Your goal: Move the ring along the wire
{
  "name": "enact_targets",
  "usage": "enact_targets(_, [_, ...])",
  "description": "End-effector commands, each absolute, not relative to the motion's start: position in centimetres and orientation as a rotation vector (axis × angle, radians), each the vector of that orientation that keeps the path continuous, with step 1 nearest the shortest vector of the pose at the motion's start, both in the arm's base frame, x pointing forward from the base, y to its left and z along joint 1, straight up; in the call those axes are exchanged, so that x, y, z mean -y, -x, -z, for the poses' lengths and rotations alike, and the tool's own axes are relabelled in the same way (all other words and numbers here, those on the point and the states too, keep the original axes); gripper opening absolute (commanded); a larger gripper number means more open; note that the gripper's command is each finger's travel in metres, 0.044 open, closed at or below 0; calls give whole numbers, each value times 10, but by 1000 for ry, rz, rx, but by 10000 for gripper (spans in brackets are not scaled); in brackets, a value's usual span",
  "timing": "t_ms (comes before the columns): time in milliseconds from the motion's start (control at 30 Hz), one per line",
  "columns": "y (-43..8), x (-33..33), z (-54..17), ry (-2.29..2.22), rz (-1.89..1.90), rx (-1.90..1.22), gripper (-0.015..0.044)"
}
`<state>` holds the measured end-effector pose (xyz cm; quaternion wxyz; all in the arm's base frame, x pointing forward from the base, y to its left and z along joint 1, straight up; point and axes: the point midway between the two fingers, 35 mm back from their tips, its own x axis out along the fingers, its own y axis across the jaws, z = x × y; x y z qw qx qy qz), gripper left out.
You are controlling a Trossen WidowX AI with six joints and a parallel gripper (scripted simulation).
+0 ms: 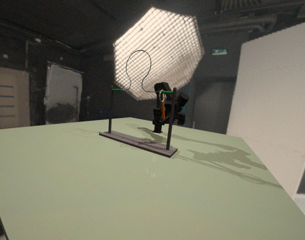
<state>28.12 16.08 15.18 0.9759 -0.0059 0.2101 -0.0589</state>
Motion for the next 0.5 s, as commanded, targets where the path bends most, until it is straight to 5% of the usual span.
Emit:
enact_targets(0, [-281,-161,-152,12,119,-423,113])
enact_targets(67, [-279,-161,-152,11,119,-425,160])
enact_targets(467, [-241,-167,-169,8,122,-429,160])
